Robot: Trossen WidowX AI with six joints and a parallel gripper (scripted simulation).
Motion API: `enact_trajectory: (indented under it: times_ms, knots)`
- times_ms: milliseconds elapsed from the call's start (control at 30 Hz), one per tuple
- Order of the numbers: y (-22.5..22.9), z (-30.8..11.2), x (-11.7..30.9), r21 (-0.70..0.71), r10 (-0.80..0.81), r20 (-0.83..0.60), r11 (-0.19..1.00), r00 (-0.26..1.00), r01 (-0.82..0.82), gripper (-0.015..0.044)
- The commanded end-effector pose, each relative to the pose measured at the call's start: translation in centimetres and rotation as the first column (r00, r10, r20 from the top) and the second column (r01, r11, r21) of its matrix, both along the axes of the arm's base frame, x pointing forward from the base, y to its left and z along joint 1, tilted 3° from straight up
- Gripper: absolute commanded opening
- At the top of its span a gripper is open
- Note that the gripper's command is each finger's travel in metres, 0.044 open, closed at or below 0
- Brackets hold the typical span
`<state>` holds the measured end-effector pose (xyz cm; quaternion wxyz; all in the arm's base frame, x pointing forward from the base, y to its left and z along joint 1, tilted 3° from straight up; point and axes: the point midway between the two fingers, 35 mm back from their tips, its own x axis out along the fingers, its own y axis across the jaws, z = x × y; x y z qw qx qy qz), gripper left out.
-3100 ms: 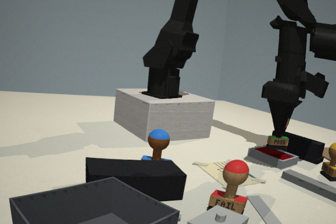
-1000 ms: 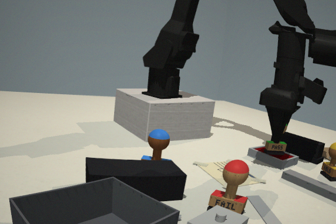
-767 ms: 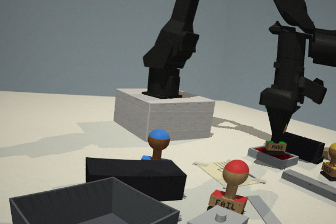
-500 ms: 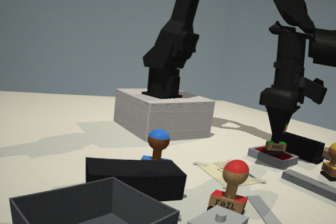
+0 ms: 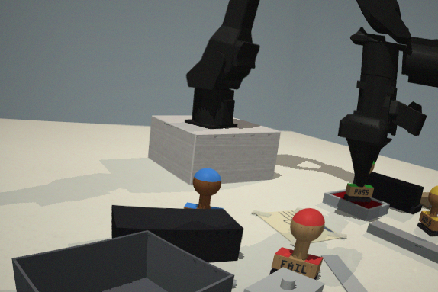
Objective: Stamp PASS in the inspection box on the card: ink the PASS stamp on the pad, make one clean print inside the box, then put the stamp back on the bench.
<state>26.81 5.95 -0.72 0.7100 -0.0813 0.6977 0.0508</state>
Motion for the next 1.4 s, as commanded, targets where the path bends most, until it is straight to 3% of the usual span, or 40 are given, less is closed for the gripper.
enact_trajectory:
  times_ms: [0, 1367]
  knots:
    - [0.0, -0.2, 0.0, 0.002, 0.001, 0.001, 1.000, 1.000, -0.001, 0.0000]
    - [0.2, 3.6, 0.1, 0.002, 0.001, 0.001, 1.000, 1.000, -0.001, 0.0000]
